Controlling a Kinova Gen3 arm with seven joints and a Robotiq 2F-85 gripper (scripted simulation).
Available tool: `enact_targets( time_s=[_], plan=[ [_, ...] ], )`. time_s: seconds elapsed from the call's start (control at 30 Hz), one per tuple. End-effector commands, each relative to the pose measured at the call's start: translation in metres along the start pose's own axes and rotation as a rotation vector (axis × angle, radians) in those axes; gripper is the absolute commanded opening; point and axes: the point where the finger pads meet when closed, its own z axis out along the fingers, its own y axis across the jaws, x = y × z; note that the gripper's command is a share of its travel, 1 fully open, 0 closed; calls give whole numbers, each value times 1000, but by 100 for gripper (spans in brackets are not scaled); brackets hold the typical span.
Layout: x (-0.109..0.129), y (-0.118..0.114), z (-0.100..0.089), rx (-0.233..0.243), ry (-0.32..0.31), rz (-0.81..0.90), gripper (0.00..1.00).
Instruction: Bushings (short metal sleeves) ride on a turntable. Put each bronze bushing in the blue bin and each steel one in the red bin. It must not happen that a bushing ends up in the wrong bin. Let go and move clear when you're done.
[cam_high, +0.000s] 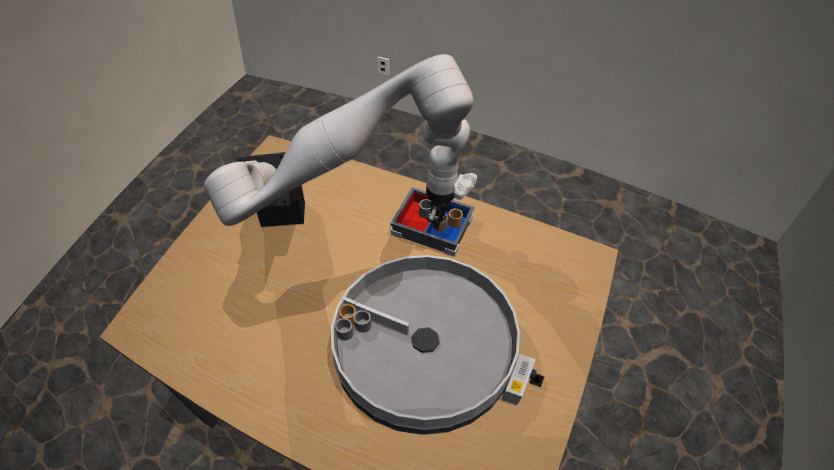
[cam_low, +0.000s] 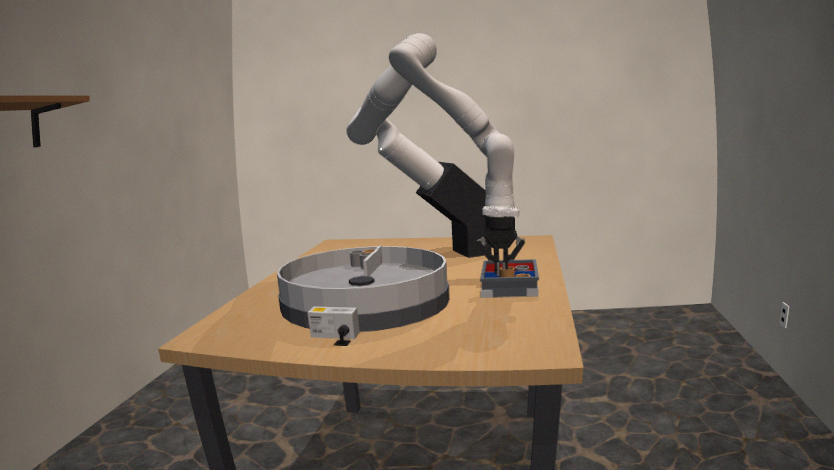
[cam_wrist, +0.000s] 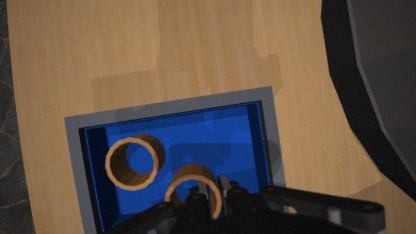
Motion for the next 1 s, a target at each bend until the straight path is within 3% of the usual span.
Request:
enact_targets(
  time_s=[0.0, 0.97],
  plan=[
    [2, -2, 4, 4, 5, 2, 0],
    [1, -1, 11, 6, 8, 4, 0]
  ],
)
